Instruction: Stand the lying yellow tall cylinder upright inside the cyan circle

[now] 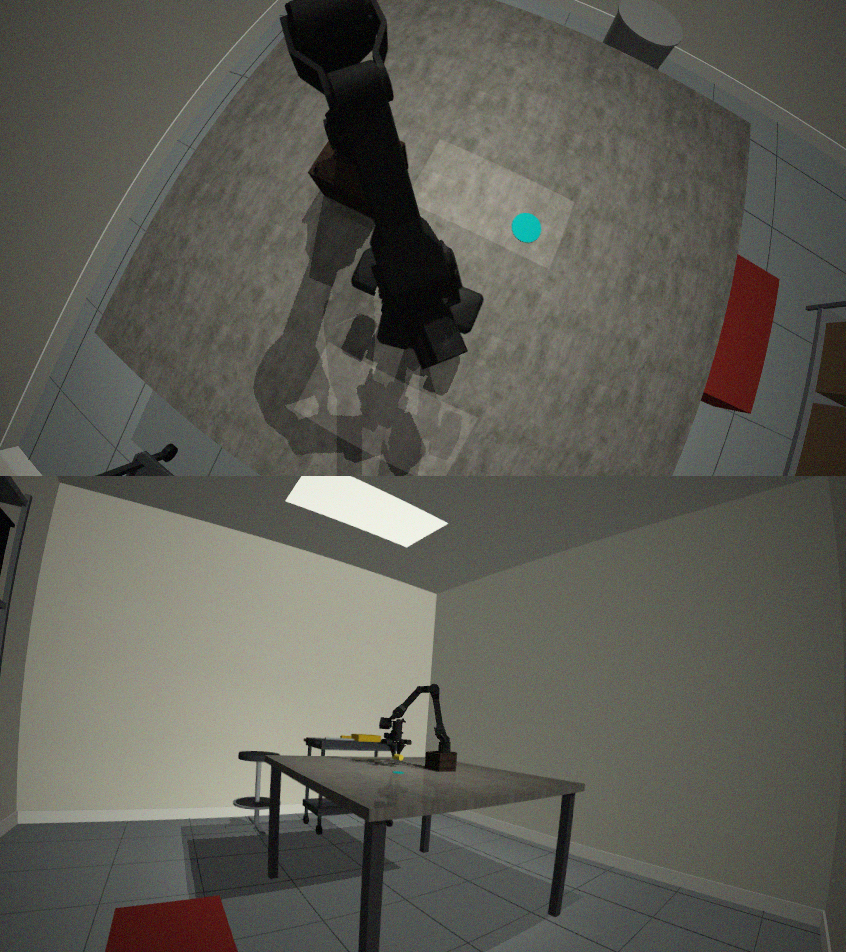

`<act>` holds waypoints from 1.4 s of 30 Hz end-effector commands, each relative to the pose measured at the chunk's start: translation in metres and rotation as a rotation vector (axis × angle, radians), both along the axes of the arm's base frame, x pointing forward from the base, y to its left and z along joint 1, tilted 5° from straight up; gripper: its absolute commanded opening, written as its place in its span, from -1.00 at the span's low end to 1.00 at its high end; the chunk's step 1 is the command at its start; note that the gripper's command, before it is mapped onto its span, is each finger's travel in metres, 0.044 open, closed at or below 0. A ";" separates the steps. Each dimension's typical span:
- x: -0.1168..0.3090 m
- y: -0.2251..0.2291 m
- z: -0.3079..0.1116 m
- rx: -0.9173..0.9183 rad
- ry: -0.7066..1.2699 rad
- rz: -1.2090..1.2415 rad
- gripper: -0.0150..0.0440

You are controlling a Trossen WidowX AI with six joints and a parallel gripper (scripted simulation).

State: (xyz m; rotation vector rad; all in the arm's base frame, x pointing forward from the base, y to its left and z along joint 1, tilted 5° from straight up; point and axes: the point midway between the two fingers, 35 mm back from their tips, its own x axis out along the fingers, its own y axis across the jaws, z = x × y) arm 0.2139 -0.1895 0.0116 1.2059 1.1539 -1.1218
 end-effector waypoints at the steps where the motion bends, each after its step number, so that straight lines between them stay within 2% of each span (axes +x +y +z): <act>1: 0.001 -0.002 0.014 -0.010 -0.008 0.002 -0.14; 16: -0.007 0.002 0.061 -0.010 -0.009 0.000 -0.14; 23: -0.007 0.004 0.068 -0.011 -0.009 0.006 -0.14; 42: 0.022 0.027 0.074 -0.050 -0.012 0.316 -0.14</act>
